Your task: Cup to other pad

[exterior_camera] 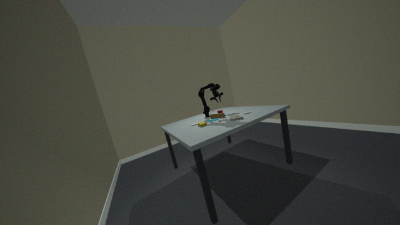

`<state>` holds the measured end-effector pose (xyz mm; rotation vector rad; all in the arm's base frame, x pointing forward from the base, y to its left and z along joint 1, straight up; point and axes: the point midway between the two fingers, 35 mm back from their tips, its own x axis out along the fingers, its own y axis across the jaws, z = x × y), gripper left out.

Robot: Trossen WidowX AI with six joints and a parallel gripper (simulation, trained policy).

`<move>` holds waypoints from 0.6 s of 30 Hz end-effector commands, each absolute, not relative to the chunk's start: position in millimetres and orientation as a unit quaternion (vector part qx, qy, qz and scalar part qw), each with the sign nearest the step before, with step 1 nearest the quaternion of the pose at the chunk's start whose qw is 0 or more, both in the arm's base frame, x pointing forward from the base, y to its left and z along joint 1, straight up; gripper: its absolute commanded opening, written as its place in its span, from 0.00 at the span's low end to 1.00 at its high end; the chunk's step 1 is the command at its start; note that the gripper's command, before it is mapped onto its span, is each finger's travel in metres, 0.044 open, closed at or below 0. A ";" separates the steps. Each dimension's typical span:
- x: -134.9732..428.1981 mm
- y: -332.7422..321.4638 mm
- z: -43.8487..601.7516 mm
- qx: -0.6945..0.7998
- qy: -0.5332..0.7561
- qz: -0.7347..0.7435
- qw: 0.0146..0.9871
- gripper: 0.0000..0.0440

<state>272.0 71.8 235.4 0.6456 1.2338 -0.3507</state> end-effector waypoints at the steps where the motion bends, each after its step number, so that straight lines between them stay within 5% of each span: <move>1: 270.4 69.3 226.8 0.289 0.585 -0.184 0.735 0.32; 18: 257.3 58.9 192.5 0.259 0.645 -0.259 0.670 0.34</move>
